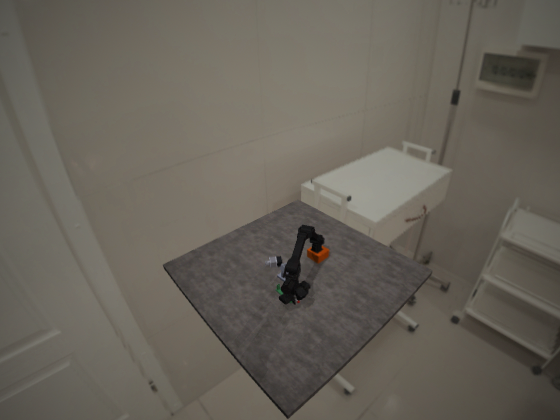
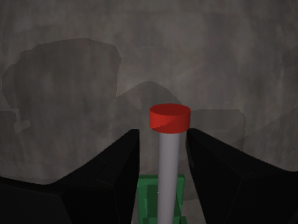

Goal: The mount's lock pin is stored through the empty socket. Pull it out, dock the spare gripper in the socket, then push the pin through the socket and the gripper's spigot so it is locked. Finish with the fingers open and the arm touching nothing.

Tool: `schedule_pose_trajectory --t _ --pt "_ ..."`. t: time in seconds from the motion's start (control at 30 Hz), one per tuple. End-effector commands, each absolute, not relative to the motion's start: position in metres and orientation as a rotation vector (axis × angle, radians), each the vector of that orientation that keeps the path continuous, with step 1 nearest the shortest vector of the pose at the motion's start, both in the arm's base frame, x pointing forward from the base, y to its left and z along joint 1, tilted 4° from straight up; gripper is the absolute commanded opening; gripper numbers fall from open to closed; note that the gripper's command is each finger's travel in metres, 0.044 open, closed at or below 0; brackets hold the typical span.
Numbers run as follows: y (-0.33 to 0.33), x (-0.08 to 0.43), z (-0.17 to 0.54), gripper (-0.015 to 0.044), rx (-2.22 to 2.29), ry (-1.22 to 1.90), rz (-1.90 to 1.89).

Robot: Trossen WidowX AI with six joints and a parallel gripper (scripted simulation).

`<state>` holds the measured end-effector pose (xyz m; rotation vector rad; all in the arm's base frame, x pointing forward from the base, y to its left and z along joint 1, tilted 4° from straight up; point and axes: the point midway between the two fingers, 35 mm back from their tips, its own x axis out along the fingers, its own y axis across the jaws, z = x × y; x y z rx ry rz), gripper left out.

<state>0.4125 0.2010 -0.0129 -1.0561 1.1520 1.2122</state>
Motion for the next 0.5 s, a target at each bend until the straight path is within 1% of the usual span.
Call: schedule_pose_trajectory --t 0.0,0.13,0.47 --pt "0.201 0.413 -0.013 0.02 -1.056 1.152 1.212" --pt "0.201 0.413 -0.013 0.02 -1.056 1.152 1.212" --pt "0.201 0.411 0.014 0.02 -1.056 1.158 1.215"
